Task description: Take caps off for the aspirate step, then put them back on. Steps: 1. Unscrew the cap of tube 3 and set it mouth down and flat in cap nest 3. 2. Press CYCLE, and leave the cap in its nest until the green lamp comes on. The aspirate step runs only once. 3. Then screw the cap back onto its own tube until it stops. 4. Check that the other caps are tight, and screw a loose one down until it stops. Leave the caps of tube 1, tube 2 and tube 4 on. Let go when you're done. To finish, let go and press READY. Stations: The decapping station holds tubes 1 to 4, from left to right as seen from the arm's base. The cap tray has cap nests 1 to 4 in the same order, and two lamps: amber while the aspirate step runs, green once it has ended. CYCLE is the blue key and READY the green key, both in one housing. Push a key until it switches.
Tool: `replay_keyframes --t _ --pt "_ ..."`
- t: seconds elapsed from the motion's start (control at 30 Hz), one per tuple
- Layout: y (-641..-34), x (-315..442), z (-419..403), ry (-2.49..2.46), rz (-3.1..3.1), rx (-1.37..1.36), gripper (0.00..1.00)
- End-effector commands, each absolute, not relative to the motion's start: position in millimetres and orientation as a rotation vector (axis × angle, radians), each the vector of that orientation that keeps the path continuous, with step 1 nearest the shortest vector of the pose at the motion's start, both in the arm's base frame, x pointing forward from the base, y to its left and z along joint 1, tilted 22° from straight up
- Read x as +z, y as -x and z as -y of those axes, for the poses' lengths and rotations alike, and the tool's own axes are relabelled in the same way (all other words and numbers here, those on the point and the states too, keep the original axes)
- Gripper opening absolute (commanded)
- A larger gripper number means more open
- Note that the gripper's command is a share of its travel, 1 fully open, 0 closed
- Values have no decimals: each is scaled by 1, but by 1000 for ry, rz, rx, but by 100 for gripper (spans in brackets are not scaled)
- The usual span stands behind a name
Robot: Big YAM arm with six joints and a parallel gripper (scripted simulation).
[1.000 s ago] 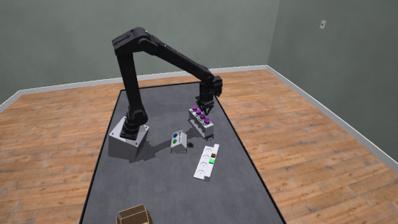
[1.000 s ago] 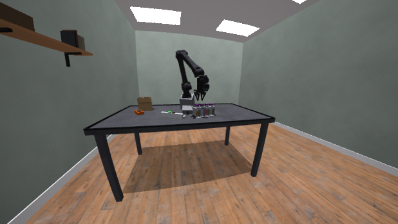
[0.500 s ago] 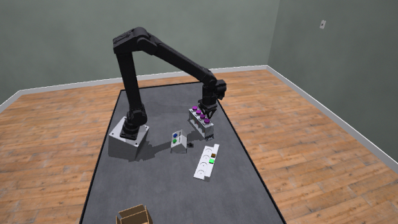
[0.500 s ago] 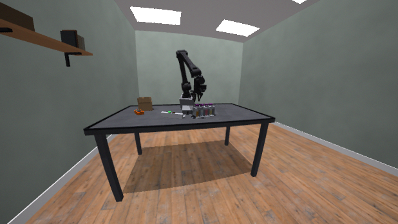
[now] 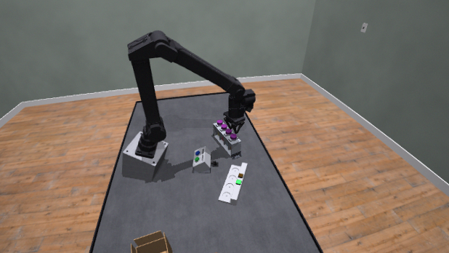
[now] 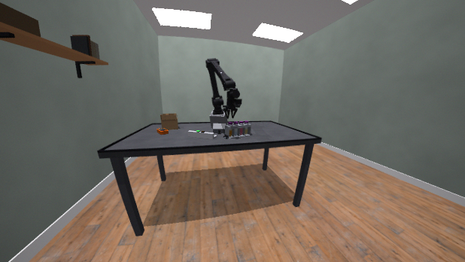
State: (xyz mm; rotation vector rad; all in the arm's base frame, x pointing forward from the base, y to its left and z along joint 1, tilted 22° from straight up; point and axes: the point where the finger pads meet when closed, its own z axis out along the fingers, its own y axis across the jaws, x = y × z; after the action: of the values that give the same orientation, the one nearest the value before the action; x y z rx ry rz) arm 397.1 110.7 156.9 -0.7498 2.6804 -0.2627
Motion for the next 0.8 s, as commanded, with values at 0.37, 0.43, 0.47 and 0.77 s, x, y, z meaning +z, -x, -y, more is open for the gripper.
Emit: replay_keyframes --t 0.37,0.43,0.47,0.77 --pt "-413 121 -106 756 -2683 -267 49" --pt "-413 136 -106 740 -2651 -261 49" --pt "-416 139 -107 735 -2644 -260 49" --pt "-414 125 -105 752 -2674 -265 49"
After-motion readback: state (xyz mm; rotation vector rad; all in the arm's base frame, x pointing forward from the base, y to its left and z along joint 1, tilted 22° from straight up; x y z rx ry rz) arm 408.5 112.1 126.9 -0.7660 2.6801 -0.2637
